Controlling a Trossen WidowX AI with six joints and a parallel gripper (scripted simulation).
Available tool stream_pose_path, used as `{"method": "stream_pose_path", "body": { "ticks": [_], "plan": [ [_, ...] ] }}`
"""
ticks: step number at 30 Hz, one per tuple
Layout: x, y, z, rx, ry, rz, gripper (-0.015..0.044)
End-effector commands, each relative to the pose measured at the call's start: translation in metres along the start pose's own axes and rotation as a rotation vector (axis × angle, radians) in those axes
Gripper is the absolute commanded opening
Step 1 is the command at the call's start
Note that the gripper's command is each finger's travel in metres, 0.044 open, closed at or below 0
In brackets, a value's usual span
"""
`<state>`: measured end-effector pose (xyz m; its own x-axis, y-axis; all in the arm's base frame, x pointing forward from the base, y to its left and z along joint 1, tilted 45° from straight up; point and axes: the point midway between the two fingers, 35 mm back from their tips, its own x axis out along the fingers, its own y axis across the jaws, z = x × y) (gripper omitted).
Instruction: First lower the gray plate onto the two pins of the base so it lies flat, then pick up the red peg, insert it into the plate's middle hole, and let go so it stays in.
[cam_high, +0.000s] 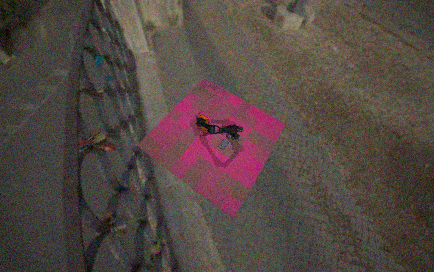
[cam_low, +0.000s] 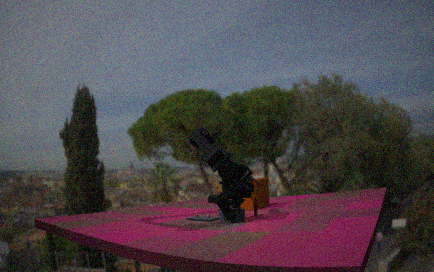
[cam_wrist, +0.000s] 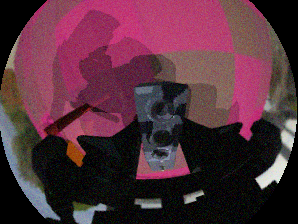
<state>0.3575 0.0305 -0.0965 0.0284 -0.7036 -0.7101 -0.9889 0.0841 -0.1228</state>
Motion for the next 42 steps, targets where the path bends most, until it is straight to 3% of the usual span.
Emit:
{"method": "stream_pose_path", "body": {
  "ticks": [1,42],
  "plan": [
    [0.002,0.001,0.0,-0.006,0.003,0.002,0.0005],
    [-0.122,0.0,-0.001,-0.007,-0.004,0.004,0.0]
  ]
}}
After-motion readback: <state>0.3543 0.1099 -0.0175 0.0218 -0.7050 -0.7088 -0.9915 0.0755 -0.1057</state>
